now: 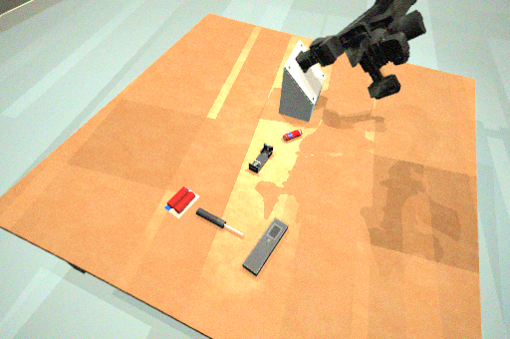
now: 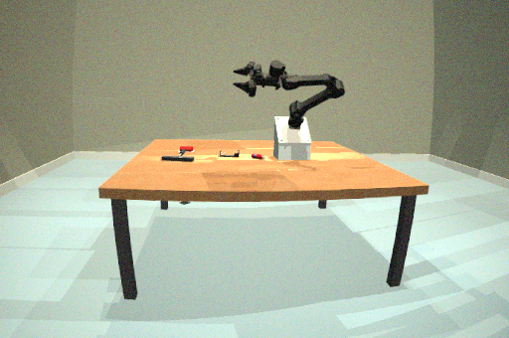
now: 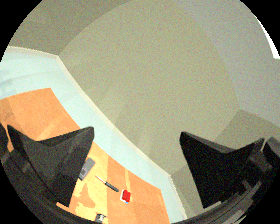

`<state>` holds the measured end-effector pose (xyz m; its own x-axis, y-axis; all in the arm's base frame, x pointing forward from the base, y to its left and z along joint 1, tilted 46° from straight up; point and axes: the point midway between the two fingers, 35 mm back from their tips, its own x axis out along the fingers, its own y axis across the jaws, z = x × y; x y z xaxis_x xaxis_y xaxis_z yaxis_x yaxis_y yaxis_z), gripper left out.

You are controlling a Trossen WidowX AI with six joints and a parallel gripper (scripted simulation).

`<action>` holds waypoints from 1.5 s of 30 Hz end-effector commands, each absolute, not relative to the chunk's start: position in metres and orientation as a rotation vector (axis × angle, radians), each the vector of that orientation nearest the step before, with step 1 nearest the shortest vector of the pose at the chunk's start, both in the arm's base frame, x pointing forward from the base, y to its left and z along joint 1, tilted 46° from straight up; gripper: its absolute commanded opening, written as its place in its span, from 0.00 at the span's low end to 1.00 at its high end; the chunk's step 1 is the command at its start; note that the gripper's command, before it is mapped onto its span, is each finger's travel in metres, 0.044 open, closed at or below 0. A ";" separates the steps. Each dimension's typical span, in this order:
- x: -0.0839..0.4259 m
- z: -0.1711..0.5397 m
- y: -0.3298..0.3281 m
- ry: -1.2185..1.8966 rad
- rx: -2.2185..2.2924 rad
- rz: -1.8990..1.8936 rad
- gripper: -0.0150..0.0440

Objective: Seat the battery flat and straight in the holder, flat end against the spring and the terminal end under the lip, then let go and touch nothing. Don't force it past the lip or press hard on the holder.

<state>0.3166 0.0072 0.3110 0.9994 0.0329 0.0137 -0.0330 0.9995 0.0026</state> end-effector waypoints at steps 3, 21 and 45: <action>0.329 0.275 0.017 0.116 0.055 0.091 0.80; 0.227 -0.012 0.102 1.526 0.922 0.210 0.66; 0.193 -0.037 0.120 1.740 1.094 0.127 0.66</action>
<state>0.1958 0.1167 -0.0319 -0.0454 0.7124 -0.7003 0.5955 0.5821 0.5536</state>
